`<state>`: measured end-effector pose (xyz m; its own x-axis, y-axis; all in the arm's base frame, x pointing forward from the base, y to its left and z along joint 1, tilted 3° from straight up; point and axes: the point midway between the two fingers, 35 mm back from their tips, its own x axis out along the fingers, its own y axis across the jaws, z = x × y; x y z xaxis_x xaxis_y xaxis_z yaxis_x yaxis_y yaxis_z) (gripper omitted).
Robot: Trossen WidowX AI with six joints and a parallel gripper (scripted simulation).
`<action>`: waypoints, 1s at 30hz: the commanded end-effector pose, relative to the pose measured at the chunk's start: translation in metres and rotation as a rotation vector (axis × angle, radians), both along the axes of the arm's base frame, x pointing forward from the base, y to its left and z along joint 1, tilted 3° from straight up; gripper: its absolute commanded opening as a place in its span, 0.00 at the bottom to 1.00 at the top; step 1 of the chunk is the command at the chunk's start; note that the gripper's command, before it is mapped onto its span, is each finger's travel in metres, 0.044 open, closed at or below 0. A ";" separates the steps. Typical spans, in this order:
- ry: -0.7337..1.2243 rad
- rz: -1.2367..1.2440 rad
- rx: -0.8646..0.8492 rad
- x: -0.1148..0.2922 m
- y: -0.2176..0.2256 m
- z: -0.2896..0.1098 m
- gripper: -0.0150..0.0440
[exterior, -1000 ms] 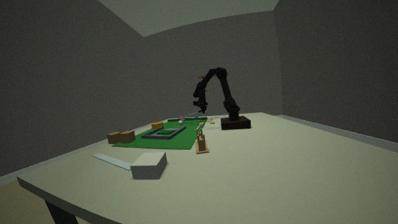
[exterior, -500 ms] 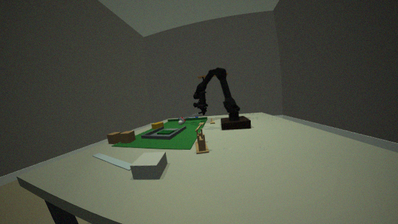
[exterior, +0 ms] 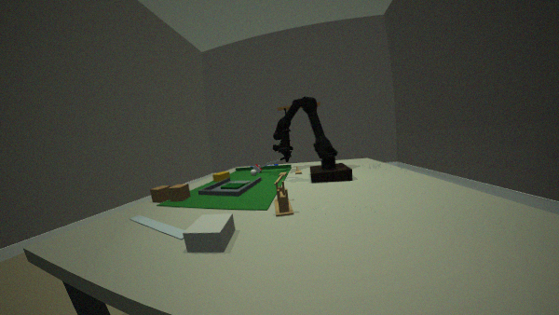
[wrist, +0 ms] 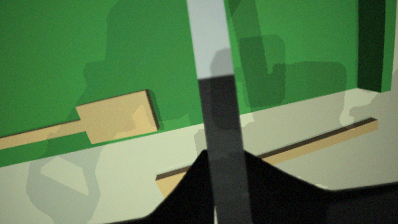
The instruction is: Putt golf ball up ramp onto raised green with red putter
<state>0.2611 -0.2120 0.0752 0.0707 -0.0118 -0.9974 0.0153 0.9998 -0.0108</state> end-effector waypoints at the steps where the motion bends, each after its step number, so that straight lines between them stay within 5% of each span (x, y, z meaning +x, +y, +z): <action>1: -0.004 0.002 -0.009 0.002 -0.010 0.001 0.25; 15: 0.000 0.001 -0.002 0.001 -0.004 0.000 0.25; 24: -0.004 0.002 0.004 0.006 0.120 0.000 0.25; 30: -0.005 0.002 0.005 0.004 0.129 0.000 0.25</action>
<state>0.2686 -0.0896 0.0732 0.0677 0.0015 -0.9977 -0.0011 1.0000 0.0014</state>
